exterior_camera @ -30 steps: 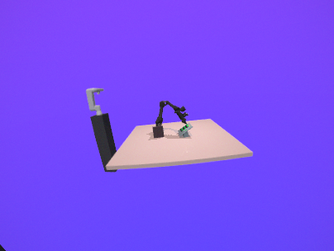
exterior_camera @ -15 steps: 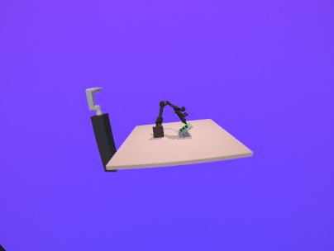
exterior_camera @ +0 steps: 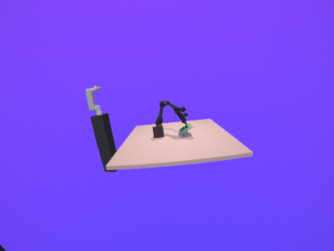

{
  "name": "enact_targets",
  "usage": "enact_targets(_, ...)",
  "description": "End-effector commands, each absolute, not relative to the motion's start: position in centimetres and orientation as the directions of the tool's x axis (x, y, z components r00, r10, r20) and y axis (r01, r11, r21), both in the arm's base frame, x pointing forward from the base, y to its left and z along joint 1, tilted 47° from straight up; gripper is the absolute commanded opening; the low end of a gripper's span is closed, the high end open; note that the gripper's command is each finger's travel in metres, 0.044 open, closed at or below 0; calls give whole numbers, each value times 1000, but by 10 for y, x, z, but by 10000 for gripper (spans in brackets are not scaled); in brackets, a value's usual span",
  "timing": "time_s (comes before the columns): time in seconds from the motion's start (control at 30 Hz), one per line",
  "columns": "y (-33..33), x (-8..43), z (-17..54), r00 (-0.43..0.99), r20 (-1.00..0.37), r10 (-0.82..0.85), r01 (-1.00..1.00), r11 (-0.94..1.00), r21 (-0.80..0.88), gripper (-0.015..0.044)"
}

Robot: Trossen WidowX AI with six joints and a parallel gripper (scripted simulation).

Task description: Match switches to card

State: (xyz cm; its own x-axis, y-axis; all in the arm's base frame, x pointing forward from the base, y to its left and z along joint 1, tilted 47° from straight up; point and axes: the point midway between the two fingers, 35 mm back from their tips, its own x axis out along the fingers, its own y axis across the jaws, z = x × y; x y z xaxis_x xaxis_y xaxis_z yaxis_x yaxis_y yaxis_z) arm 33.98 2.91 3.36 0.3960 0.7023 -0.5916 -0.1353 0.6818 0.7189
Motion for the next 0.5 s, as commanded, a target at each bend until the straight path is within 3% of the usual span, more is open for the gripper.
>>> enact_targets(0.0,29,340,31,394,-595,700,-127,683,719,0)
enact_targets(0.47,31,341,30,394,-595,700,-127,683,719,0)
